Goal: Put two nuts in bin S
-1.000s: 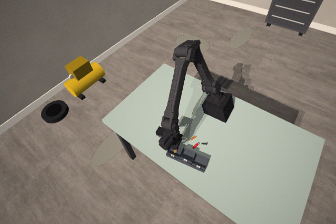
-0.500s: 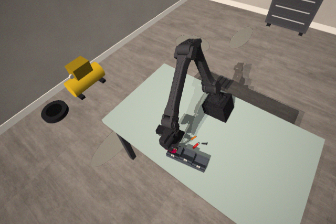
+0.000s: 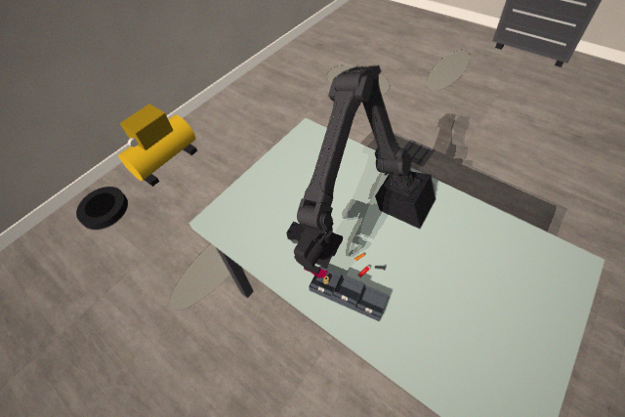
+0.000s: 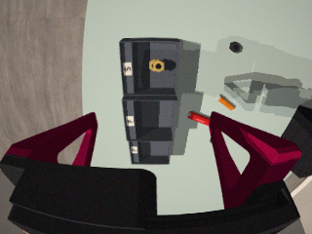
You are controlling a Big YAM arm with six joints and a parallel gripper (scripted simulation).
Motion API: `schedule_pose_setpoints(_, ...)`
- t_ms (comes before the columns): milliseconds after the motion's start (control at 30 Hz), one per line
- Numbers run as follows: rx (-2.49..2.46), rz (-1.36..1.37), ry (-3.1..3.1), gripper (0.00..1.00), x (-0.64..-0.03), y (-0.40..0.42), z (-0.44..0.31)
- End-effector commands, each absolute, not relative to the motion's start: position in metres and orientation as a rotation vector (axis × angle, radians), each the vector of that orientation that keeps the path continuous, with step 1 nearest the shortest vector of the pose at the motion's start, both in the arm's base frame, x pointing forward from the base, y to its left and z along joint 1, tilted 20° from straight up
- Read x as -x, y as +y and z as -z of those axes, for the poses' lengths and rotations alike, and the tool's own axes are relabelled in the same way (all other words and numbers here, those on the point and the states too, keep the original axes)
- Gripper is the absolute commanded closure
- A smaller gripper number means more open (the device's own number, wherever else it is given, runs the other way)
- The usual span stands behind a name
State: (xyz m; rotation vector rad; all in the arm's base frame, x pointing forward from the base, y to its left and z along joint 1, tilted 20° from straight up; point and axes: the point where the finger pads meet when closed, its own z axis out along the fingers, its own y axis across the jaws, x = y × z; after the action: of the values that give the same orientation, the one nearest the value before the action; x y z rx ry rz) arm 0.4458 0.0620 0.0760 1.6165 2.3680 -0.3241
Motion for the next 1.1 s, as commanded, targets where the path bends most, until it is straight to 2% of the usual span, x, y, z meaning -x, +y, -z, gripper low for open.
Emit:
schedule_pose_setpoints(0,-1.602,0.242,2.325,0.0,-0.461,0.082,-0.117)
schedule_pose_setpoints(467,-1.604,0.236,2.326,0.0,-0.455,0.097,-0.163)
schedule_pose_setpoints(600,-1.608,0.315,2.361,0.0,-0.438,0.093,-0.141)
schedule_pose_setpoints(1067,-1.606,0.275,2.344,0.0,-0.447,0.095,-0.15)
